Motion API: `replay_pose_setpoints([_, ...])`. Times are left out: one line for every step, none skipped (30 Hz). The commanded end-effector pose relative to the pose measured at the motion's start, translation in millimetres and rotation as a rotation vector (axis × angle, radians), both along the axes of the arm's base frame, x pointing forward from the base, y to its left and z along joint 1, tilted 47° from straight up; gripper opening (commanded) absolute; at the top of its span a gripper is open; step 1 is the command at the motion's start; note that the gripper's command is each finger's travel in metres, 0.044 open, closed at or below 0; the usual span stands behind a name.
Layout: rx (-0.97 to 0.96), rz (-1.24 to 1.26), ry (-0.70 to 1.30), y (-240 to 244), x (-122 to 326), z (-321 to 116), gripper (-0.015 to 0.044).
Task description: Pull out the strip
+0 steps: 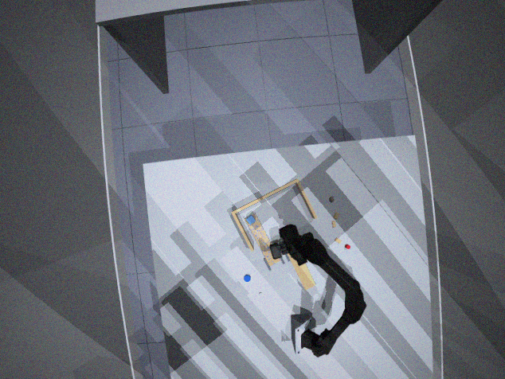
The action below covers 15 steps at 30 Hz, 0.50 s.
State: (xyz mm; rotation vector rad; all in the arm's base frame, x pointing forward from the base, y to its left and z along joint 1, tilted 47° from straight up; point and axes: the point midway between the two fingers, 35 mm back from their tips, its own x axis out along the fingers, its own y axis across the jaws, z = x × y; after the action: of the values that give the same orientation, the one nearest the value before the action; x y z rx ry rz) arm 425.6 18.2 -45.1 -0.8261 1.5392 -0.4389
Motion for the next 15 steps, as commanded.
replay_pose_setpoints([0.0, 0.0, 0.0, 0.2, 0.0, 0.2, 0.0112])
replay_pose_setpoints([0.0, 0.0, 0.0, 0.2, 0.0, 0.2, 0.0105])
replay_pose_setpoints([0.0, 0.0, 0.0, 0.2, 0.0, 0.2, 0.0098])
replay_pose_setpoints([0.0, 0.0, 0.0, 0.2, 0.0, 0.2, 0.0072])
replay_pose_setpoints([0.0, 0.0, 0.0, 0.2, 0.0, 0.2, 0.0046])
replay_pose_setpoints([0.0, 0.0, 0.0, 0.6, -0.6, 0.6, 0.002])
replay_pose_setpoints([0.0, 0.0, 0.0, 1.7, -2.5, 1.7, 0.0])
replay_pose_setpoints([0.0, 0.0, 0.0, 3.4, -5.6, 3.5, 0.0])
replay_pose_setpoints([0.0, 0.001, 0.001, 5.5, -9.4, 5.7, 0.0])
replay_pose_setpoints([0.0, 0.001, 0.001, 7.6, -13.3, 7.8, 0.0])
replay_pose_setpoints([0.0, 0.001, 0.002, 9.5, -17.3, 10.0, 0.0])
replay_pose_setpoints([0.0, 0.002, 0.002, 11.4, -21.3, 12.1, 0.0])
replay_pose_setpoints([0.0, 0.002, 0.003, 13.2, -25.3, 14.2, 0.0])
replay_pose_setpoints([0.0, 0.002, 0.003, 15.0, -29.4, 16.3, 0.0])
replay_pose_setpoints([-0.001, 0.002, 0.004, 16.6, -33.5, 18.3, 0.0])
